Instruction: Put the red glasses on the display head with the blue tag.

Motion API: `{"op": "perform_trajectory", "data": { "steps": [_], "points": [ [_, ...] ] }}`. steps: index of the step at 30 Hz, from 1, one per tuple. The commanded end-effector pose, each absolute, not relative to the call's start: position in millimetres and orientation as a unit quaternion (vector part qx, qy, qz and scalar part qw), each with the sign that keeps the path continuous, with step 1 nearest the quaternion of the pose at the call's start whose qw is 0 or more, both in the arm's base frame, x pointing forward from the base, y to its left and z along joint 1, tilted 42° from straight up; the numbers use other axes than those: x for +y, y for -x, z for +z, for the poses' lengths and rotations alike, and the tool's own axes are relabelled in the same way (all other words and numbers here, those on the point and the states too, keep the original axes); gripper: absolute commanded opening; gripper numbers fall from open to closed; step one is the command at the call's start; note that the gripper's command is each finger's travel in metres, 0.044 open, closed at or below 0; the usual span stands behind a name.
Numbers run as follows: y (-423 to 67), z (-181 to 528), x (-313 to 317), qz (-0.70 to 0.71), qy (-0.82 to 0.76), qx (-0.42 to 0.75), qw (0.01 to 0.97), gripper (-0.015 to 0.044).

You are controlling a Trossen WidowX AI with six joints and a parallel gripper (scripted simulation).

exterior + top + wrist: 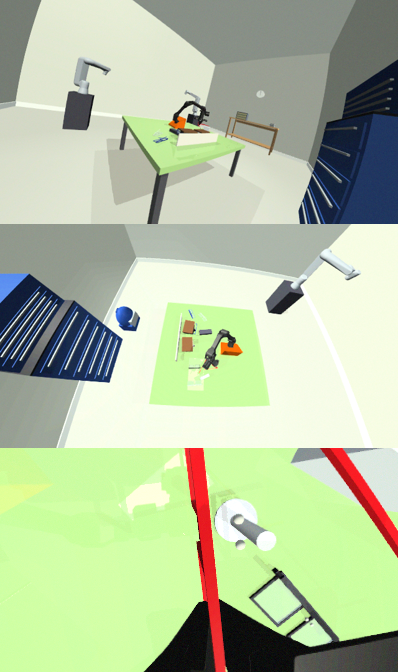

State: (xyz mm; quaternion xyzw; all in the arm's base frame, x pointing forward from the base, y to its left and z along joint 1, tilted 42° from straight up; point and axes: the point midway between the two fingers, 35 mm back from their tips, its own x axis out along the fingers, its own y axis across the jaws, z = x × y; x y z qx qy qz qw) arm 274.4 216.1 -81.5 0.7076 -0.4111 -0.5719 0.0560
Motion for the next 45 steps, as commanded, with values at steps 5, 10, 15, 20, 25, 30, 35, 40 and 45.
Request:
{"op": "perform_trajectory", "data": {
  "steps": [5, 10, 15, 20, 25, 30, 35, 40, 45],
  "points": [
    [-269, -87, 224, -0.512, -0.708, -0.485, -0.044, 0.0],
    [-265, -90, 228, -0.471, -0.702, -0.525, -0.101, 0.0],
    [-262, -93, 232, -0.427, -0.691, -0.561, -0.159, 0.0],
    [-258, -96, 235, -0.38, -0.676, -0.594, -0.215, 0.0],
    [-254, -98, 239, -0.33, -0.656, -0.623, -0.269, 0.0],
    [-251, -101, 242, -0.278, -0.632, -0.648, -0.322, 0.0],
    [-247, -104, 246, -0.225, -0.603, -0.669, -0.372, 0.0],
    [-243, -107, 249, -0.169, -0.571, -0.685, -0.42, 0.0],
    [-239, -110, 253, -0.113, -0.534, -0.697, -0.465, 0.0]
  ]
}}
